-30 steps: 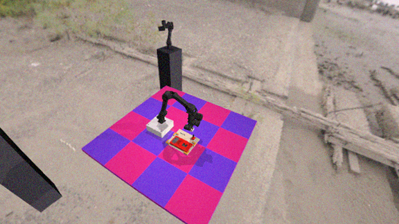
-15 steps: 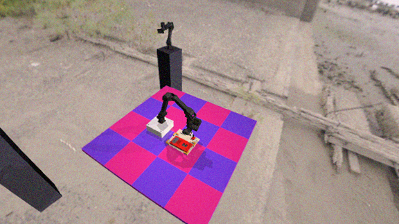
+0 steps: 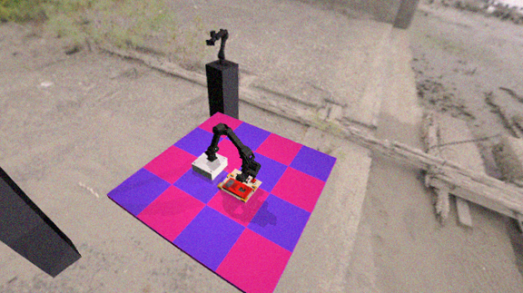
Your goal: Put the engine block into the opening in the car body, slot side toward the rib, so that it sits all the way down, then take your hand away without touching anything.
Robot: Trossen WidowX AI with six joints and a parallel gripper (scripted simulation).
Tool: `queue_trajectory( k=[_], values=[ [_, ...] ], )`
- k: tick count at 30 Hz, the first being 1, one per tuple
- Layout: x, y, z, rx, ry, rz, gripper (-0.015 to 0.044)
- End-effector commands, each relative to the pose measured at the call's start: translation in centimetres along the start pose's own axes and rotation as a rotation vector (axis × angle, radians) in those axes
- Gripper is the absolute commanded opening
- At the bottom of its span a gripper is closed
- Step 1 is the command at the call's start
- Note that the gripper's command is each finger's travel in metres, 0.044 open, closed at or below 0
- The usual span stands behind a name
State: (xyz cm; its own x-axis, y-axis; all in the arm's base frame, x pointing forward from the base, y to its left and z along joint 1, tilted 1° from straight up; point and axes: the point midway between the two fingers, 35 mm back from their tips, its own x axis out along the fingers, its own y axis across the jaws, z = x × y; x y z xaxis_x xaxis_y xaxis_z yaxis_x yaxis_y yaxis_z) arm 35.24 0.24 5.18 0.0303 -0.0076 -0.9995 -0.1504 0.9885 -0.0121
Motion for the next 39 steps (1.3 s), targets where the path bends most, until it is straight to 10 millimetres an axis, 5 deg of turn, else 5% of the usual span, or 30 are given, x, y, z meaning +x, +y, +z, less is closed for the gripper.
queue_trajectory(
  k=[1, 17, 24, 39],
  values=[
    [0.4, -1.0, 0.1, 0.003, 0.003, -0.003, 0.0],
    [1.9, -5.6, 0.0, 0.022, 0.003, -0.012, 0.0],
    [1.9, -5.6, 0.0, 0.017, 0.003, -0.012, 0.0158],
    [1.9, -5.7, 0.0, 0.023, 0.003, -0.012, 0.016]
  ],
)
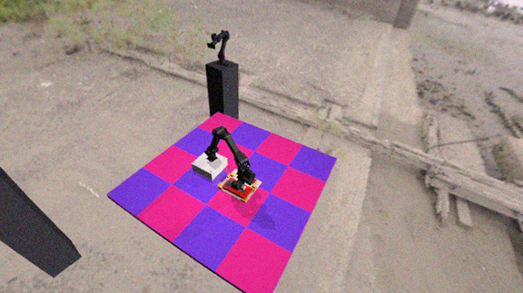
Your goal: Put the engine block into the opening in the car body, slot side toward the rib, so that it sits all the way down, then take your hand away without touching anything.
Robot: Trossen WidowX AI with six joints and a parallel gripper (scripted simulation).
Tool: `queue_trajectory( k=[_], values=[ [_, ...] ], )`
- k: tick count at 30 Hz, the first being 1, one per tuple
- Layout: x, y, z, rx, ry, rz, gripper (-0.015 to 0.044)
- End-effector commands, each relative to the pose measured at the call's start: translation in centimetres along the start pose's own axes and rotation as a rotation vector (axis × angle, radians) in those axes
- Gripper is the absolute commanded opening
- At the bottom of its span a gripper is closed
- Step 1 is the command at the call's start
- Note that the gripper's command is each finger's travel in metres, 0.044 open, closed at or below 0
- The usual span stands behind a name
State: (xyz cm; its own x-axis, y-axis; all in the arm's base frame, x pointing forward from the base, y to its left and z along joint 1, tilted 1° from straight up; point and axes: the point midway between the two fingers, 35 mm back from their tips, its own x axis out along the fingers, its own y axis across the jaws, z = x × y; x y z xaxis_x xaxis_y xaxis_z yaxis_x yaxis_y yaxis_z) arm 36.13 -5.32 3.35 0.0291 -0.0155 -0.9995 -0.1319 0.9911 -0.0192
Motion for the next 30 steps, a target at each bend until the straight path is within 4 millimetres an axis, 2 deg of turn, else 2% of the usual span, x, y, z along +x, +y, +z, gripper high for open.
queue_trajectory(
  k=[1, 30],
  values=[
    [0.03, -0.11, 0.03, 0.005, 0.0, -0.005, 0.016],
    [0.22, -0.1, 0.02, 0.027, 0.0, -0.005, 0.016]
  ],
)
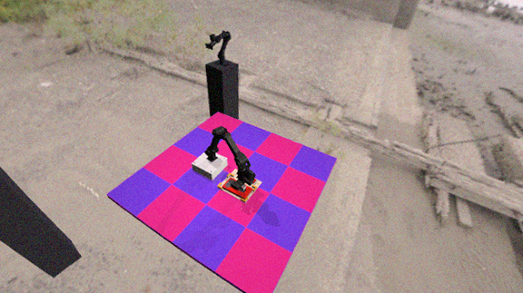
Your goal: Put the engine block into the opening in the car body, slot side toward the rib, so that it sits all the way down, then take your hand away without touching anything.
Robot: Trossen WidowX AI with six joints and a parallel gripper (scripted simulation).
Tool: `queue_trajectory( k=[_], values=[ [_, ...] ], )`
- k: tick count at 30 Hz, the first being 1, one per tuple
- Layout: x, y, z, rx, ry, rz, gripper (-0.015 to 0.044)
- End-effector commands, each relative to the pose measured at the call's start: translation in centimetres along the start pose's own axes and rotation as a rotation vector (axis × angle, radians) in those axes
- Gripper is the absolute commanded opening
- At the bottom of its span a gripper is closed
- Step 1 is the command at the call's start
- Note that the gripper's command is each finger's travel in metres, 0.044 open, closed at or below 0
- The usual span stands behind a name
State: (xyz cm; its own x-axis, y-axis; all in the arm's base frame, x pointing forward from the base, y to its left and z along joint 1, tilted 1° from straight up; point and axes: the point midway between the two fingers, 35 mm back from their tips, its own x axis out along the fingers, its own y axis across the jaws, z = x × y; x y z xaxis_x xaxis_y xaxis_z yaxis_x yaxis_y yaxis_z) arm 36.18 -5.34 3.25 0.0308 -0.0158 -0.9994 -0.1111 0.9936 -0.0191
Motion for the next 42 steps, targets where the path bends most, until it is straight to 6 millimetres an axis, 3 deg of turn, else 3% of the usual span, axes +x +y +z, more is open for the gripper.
queue_trajectory(
  k=[1, 42],
  values=[
    [0.2, -0.1, 0.0, 0.001, 0.002, -0.004, 0.016],
    [1.4, -0.1, 0.0, -0.011, 0.002, -0.004, 0.016]
  ],
)
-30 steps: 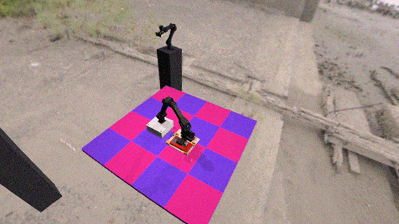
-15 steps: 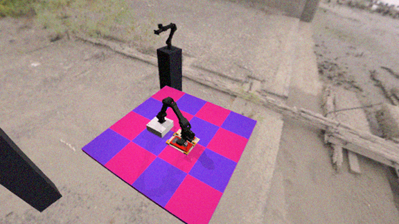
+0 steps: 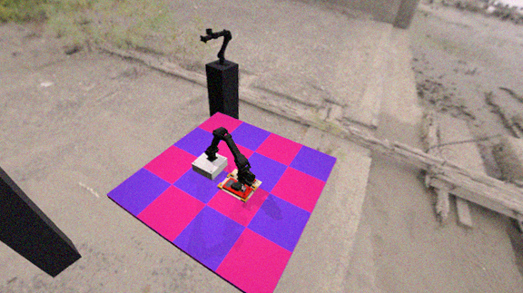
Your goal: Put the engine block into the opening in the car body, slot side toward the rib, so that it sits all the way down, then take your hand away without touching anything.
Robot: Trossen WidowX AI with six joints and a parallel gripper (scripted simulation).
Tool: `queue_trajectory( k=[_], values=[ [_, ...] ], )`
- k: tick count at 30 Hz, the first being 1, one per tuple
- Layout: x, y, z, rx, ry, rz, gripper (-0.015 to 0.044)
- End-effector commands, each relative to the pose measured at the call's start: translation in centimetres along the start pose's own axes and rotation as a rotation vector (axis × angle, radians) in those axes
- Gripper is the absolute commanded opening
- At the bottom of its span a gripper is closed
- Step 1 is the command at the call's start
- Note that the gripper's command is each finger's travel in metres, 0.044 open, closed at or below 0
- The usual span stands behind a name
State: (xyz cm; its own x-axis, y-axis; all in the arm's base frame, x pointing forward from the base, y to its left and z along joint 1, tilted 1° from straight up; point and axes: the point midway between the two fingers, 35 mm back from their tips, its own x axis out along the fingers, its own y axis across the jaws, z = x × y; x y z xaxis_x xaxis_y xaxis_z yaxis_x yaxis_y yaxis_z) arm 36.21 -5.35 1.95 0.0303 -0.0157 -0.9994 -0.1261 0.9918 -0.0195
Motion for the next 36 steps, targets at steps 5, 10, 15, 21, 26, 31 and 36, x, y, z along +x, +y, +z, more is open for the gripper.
queue_trajectory(
  k=[5, 10, 15, 21, 26, 31, 36],
  values=[
    [0.28, -0.07, -0.01, 0.004, 0.001, -0.004, 0.016],
    [0.43, -0.07, -0.02, 0.003, 0.001, -0.004, 0.016],
    [0.59, -0.07, -0.01, 0.003, 0.001, -0.004, 0.016],
    [0.77, -0.07, -0.01, 0.002, 0.001, -0.004, 0.016],
    [0.92, -0.07, -0.02, 0.001, 0.001, -0.004, 0.016],
    [1.08, -0.06, -0.01, 0.001, 0.001, -0.004, 0.016],
    [1.01, 0.01, 0.0, 0.0, 0.0, 0.0, 0.0238]
  ],
)
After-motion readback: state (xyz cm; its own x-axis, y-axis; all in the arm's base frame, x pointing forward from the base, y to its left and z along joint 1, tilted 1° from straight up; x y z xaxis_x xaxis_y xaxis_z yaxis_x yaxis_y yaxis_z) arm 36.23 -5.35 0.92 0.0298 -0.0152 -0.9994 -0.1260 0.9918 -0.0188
